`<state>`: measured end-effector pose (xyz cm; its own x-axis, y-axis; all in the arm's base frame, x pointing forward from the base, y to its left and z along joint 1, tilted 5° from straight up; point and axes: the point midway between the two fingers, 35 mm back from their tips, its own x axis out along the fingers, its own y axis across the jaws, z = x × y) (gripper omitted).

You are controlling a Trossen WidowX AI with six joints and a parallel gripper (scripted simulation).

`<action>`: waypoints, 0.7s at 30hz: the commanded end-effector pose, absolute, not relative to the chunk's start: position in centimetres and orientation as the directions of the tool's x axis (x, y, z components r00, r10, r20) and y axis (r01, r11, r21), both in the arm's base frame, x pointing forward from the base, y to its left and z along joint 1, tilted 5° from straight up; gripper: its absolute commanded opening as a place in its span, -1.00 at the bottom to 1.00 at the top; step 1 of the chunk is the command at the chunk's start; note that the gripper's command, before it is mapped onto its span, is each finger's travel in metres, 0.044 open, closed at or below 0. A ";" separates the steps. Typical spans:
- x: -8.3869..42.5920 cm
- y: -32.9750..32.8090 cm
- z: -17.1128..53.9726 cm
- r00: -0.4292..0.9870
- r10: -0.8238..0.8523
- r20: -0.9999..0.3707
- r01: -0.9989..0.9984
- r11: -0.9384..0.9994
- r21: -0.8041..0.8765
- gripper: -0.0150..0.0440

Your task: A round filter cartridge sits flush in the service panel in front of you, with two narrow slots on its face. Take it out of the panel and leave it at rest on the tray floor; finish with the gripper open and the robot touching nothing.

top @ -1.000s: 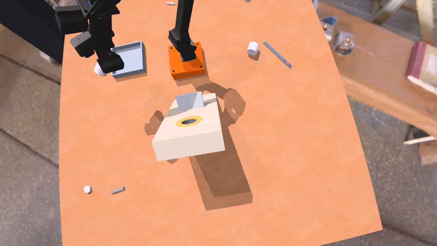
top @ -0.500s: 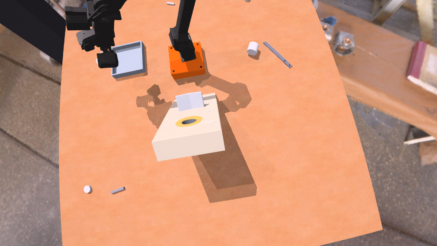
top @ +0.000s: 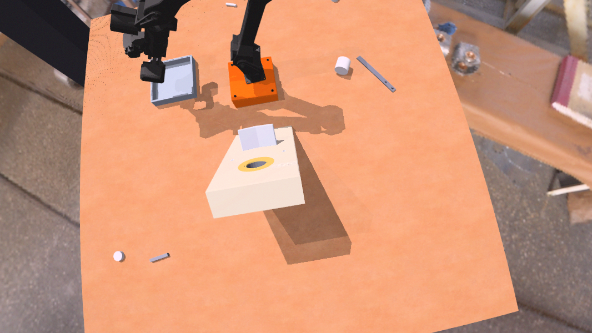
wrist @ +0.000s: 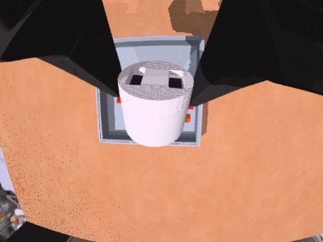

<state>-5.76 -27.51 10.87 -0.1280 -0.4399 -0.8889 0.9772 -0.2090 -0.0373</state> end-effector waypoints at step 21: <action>-8.1 -26.3 2.3 -0.174 -0.432 -0.885 0.955 -0.294 -0.044 -0.49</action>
